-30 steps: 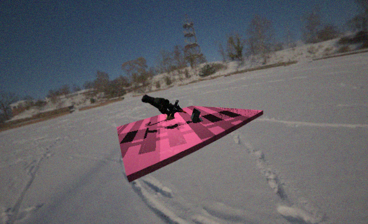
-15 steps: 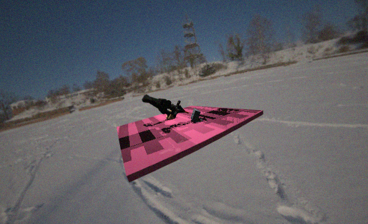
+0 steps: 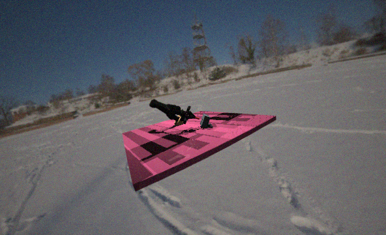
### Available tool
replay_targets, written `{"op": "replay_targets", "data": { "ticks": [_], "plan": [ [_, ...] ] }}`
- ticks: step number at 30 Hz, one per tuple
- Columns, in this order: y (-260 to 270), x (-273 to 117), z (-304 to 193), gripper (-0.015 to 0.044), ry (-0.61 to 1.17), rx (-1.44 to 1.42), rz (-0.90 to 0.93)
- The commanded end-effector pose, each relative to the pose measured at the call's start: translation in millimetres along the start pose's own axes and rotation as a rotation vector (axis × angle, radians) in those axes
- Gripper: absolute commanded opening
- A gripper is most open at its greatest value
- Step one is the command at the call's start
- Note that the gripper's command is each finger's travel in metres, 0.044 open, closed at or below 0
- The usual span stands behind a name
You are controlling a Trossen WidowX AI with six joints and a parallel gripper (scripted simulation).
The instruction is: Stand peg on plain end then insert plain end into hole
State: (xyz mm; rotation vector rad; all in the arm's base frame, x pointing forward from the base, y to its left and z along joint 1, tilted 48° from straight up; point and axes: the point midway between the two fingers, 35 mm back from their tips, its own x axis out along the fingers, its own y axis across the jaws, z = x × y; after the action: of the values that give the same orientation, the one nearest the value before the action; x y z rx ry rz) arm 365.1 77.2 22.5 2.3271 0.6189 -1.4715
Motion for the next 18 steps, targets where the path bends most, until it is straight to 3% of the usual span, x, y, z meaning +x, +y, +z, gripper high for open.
{"op": "replay_targets", "data": {
  "ticks": [1,18],
  "plan": [
    [-1,3,0,0.0000,0.002,-0.001,-0.005],
    [0,22,1,0.0000,0.003,-0.002,-0.004]
  ]
}}
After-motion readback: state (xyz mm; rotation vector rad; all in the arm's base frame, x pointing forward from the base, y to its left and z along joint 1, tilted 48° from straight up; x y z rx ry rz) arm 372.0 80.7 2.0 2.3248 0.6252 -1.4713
